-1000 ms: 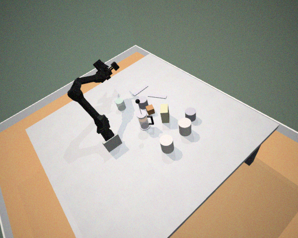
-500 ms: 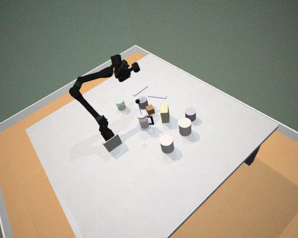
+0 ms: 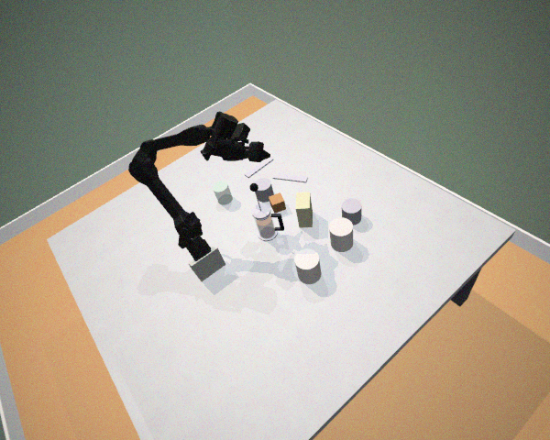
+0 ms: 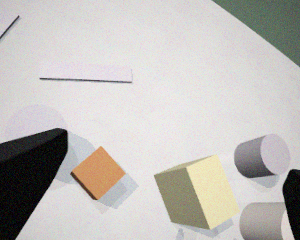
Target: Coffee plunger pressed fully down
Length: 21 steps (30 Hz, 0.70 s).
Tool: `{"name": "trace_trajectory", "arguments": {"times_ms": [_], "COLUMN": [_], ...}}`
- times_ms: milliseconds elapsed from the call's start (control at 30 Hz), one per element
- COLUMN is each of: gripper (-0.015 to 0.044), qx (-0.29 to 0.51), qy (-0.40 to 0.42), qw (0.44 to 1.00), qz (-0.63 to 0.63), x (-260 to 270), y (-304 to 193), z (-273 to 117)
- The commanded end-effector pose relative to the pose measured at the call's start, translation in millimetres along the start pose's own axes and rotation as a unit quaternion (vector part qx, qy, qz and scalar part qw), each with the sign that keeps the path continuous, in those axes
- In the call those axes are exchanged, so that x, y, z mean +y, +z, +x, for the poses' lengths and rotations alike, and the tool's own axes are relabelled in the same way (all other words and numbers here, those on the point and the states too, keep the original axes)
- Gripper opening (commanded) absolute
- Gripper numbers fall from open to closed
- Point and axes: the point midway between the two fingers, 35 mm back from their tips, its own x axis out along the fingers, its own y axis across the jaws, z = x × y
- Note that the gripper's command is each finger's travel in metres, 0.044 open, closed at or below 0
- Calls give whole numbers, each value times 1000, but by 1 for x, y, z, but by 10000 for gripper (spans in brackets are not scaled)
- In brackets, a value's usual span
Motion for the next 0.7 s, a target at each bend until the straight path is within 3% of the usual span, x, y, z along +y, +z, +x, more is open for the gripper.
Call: {"name": "trace_trajectory", "arguments": {"times_ms": [0,267,667], "gripper": [440,440,440], "qx": [-13,-88,-88], "qy": [-15,-41,-50], "qw": [996,965,962], "qz": [93,244,253], "x": [-26,-46,-26], "y": [-33,-77,-117], "z": [-41,-115,-77]}}
